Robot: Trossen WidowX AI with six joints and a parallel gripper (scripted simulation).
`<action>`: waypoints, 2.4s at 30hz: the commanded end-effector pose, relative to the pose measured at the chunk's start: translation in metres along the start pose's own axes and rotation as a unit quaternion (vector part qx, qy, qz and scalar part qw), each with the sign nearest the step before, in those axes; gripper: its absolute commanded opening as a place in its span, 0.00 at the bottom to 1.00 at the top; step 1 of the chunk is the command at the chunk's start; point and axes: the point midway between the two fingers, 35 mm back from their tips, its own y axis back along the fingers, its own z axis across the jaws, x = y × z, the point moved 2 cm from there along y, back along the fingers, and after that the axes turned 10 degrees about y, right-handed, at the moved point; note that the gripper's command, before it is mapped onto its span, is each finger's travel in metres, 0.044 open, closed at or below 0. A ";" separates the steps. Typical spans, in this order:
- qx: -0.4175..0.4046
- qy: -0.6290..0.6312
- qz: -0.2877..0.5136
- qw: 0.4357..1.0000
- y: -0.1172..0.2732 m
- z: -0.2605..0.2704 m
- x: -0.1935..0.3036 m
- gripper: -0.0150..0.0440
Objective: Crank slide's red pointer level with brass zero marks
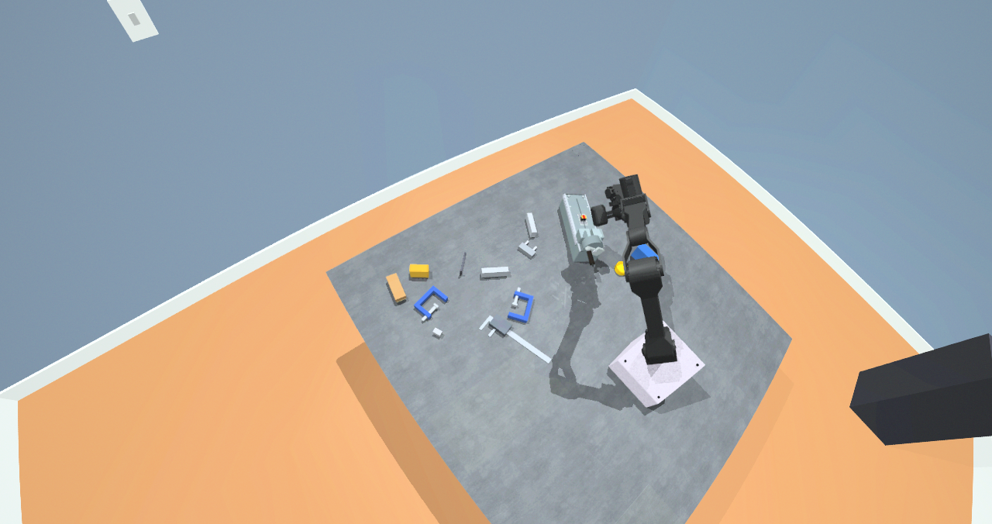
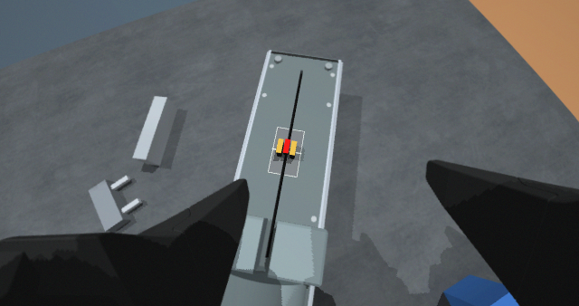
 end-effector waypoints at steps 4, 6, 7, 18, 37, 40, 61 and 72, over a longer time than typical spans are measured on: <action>0.008 -0.014 -0.009 1.000 0.023 0.019 -0.007 1.00; 0.013 -0.024 -0.011 1.000 0.028 0.027 -0.003 1.00; 0.015 -0.029 -0.011 0.999 0.031 0.031 -0.002 1.00; 0.036 -0.082 -0.025 0.996 0.059 0.073 0.025 1.00; 0.051 -0.129 -0.042 0.989 0.060 0.108 0.071 1.00; 0.051 -0.129 -0.042 0.989 0.046 0.112 0.082 1.00; 0.051 -0.127 -0.041 0.990 0.019 0.120 0.103 1.00; 0.051 -0.128 -0.041 0.990 0.005 0.124 0.114 1.00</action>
